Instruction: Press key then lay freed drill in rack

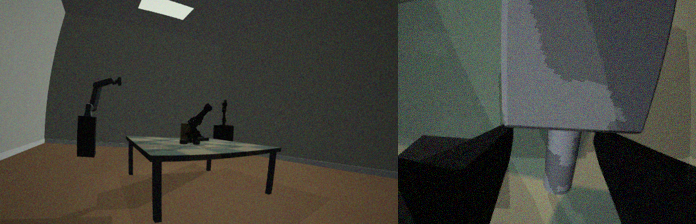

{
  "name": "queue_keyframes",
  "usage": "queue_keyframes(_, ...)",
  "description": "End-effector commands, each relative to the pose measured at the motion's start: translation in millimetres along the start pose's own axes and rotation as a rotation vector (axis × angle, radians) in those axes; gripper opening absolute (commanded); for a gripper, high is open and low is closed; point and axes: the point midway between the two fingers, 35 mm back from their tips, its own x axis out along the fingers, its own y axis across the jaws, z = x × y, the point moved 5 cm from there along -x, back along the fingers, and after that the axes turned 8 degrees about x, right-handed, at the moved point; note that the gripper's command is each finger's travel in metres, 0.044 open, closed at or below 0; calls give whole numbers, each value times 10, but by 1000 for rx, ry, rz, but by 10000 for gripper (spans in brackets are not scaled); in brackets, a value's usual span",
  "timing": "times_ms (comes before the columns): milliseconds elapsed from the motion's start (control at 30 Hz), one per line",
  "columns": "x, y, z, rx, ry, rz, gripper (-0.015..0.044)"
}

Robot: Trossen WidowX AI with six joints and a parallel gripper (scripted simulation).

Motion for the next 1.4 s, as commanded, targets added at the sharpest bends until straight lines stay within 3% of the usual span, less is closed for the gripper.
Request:
queue_keyframes(0, -5, -2, -1, -1, 0, 0, 125)
queue_keyframes(167, -5, -2, -1, -1, 0, 0, 0)
queue_keyframes(1367, -9, -52, -362, 4, -3, -4, 0)
